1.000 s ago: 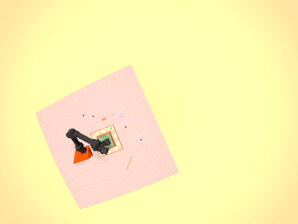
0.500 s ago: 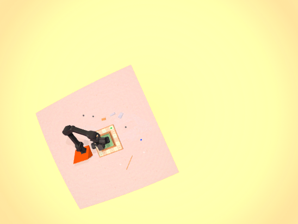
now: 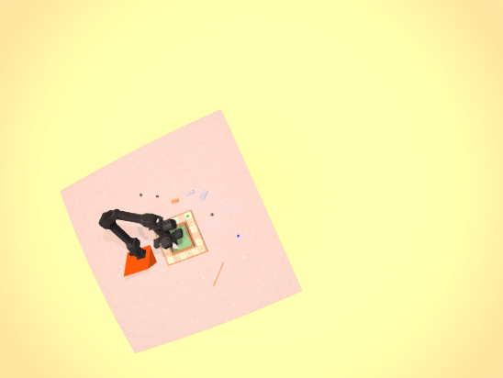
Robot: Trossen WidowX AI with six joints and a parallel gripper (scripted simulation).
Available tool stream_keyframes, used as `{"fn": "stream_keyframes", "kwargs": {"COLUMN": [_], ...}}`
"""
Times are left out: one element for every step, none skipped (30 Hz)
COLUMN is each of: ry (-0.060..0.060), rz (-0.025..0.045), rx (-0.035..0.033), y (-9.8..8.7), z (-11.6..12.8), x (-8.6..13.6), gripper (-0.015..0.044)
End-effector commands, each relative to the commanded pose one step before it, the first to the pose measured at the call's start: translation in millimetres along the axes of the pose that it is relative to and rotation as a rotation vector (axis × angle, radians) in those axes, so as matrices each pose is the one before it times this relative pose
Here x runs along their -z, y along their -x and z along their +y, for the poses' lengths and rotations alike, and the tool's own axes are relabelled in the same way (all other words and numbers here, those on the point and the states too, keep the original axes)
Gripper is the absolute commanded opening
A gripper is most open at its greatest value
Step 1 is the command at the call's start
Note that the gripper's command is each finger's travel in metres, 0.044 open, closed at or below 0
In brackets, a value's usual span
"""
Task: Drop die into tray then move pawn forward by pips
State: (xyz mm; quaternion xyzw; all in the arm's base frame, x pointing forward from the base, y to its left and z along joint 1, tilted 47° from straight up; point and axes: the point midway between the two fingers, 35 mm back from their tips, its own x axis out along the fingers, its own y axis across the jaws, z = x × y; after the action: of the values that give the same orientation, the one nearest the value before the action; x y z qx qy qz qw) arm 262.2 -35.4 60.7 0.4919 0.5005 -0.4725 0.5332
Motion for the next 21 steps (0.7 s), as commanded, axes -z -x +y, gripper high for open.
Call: {"fn": "stream_keyframes", "kwargs": {"ry": [-0.0116,0.0000,0.0000,0.0000,0.0000,0.0000,0.0000,0.0000,0.0000,0.0000,-0.0006,0.0000,0.0000,0.0000,0.0000,0.0000,0.0000,0.0000,0.0000,0.0000,0.0000], "rz": [-0.01762,-0.00004,-0.00002,-0.00001,0.00000,0.00001,0.00001,0.00001,0.00000,0.00000,0.00202,0.00000,0.00000,0.00000,0.00000,0.00000,0.00000,0.00000,0.00000,0.00000,0.00000], "rx": [-0.01041,0.00000,0.00001,0.00001,0.00000,0.00003,0.00003,0.00003,0.00002,0.00000,-0.00712,0.00000,0.00000,0.00000,0.00000,0.00000,0.00000,0.00000,0.00000,0.00000,0.00000], "y": [22.71,8.42,6.16,3.68,1.28,-0.41,-0.41,-0.55,-0.31,0.00,0.08,0.00,0.00,0.00,0.00,0.00,0.00,0.00,0.00,0.00,0.00], "z": [6.75,2.07,1.31,0.71,0.23,-0.65,-0.65,-0.69,-0.39,0.00,1.83,0.00,0.00,0.00,0.00,0.00,0.00,0.00,0.00,0.00,0.00], "x": [-5.46,-1.27,-0.89,-0.51,-0.18,0.25,0.25,0.18,0.10,0.00,0.24,0.00,0.00,0.00,0.00,0.00,0.00,0.00,0.00,0.00,0.00], "gripper": [0.0000,0.0000,0.0000,0.0000,0.0000,0.0000,0.0000,0.0000,0.0000,0.0000,0.0000,0.0000,0.0000,0.0000,0.0000,0.0000,0.0000,0.0000,0.0000,0.0026,0.0052]}}
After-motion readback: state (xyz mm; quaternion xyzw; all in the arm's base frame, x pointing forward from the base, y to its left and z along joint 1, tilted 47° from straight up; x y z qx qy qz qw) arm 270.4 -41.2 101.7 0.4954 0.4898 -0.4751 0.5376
